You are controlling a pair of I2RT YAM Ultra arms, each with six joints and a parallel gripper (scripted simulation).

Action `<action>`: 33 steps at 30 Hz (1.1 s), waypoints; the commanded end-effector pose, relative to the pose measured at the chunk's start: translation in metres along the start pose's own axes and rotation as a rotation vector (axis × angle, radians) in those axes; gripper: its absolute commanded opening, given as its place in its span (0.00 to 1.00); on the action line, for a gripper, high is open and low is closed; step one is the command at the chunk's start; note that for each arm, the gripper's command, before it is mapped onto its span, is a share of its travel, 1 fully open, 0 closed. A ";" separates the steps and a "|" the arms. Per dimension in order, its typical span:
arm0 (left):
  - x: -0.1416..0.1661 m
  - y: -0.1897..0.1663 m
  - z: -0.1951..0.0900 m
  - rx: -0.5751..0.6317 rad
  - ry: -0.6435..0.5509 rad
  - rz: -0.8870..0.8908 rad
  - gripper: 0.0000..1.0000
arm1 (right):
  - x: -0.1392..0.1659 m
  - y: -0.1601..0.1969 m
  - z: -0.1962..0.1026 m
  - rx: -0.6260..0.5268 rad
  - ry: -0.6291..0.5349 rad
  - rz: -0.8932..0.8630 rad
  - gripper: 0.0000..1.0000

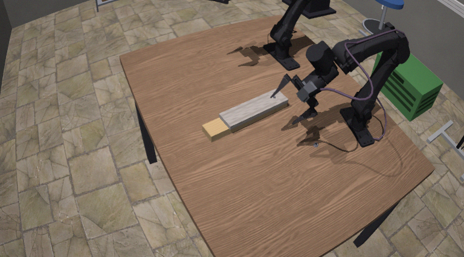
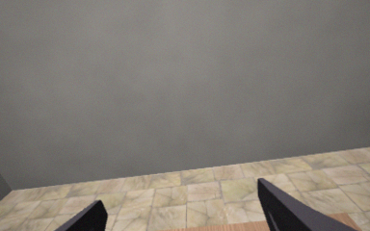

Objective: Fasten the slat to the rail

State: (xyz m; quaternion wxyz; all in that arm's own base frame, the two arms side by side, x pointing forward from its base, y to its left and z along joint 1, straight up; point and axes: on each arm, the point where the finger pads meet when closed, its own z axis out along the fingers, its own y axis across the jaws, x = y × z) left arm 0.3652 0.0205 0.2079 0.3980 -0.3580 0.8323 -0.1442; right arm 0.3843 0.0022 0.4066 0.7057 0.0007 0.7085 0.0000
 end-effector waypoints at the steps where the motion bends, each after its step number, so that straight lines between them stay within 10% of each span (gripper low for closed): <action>1: 0.021 0.026 0.008 -0.086 0.082 -0.114 1.00 | -0.005 -0.001 -0.004 -0.001 -0.016 -0.001 1.00; 33: 0.113 0.127 -0.003 -0.618 0.286 -0.713 1.00 | -0.005 -0.001 -0.004 -0.001 -0.016 -0.001 1.00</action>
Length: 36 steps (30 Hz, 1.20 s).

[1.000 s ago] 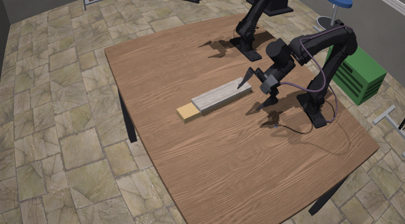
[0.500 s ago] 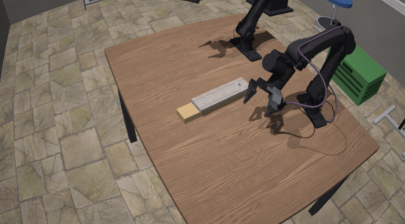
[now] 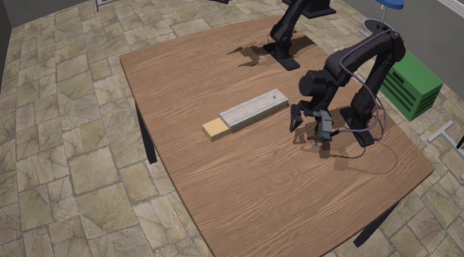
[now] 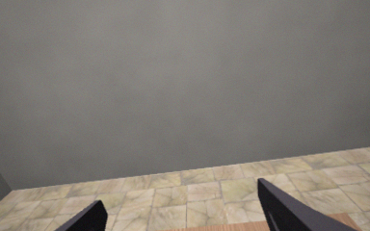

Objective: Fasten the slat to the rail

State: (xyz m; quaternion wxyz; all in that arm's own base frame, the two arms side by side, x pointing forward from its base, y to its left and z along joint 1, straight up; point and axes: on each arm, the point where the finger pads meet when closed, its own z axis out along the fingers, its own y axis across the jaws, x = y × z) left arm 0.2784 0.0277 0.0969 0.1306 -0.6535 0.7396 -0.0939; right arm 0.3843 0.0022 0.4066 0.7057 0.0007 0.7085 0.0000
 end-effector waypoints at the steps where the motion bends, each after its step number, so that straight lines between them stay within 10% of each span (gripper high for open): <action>1: 0.003 0.034 0.010 -0.133 0.022 -0.133 1.00 | -0.005 -0.001 -0.004 -0.001 -0.016 -0.001 1.00; 14: 0.011 0.082 0.013 -0.348 0.014 -0.372 1.00 | -0.005 -0.001 -0.004 -0.001 -0.016 -0.001 1.00; 36: 0.011 0.083 0.012 -0.347 0.013 -0.371 1.00 | -0.005 -0.001 -0.004 -0.001 -0.016 -0.001 1.00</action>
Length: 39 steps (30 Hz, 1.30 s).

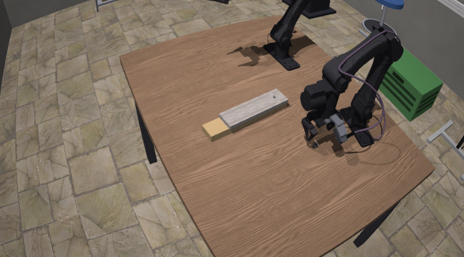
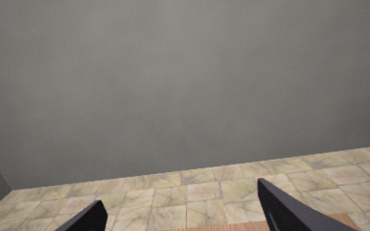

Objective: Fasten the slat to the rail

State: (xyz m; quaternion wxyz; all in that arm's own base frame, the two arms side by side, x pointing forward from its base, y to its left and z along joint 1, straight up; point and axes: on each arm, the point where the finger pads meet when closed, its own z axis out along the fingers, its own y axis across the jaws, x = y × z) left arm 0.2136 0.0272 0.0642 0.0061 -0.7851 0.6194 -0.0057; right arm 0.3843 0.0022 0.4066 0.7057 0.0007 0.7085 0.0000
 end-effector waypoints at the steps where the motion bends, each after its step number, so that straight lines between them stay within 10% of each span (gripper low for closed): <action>1: -0.001 0.003 0.001 -0.008 -0.001 -0.007 1.00 | -0.005 -0.001 -0.004 -0.001 -0.016 -0.001 1.00; 39: -0.002 0.001 0.024 -0.013 -0.002 -0.011 1.00 | -0.005 -0.001 -0.004 -0.001 -0.016 -0.001 1.00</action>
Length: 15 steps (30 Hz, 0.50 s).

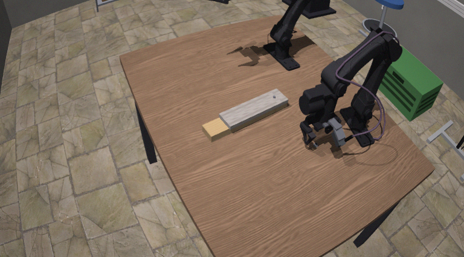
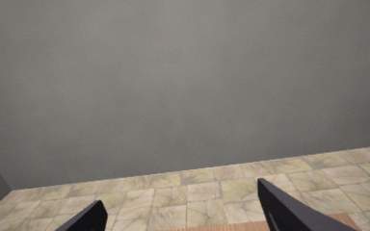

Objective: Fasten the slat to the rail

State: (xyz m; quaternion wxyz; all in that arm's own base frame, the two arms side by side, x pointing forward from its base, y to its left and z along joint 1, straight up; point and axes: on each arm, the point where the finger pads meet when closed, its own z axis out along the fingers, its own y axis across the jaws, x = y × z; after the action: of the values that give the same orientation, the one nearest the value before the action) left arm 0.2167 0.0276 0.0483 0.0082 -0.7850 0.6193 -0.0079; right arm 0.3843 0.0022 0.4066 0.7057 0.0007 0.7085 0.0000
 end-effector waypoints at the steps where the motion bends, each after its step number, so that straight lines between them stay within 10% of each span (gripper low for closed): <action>1: -0.002 0.004 0.008 -0.019 -0.002 -0.011 1.00 | -0.005 -0.001 -0.004 -0.001 -0.016 -0.001 1.00; 15: -0.002 0.004 0.017 -0.020 -0.002 -0.012 1.00 | -0.005 -0.001 -0.004 -0.001 -0.016 -0.001 1.00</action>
State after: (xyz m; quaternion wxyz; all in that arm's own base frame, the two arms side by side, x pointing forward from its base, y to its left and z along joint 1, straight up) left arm 0.2171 0.0276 0.0384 0.0075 -0.7850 0.6193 -0.0072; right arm 0.3843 0.0022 0.4066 0.7057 0.0007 0.7085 0.0000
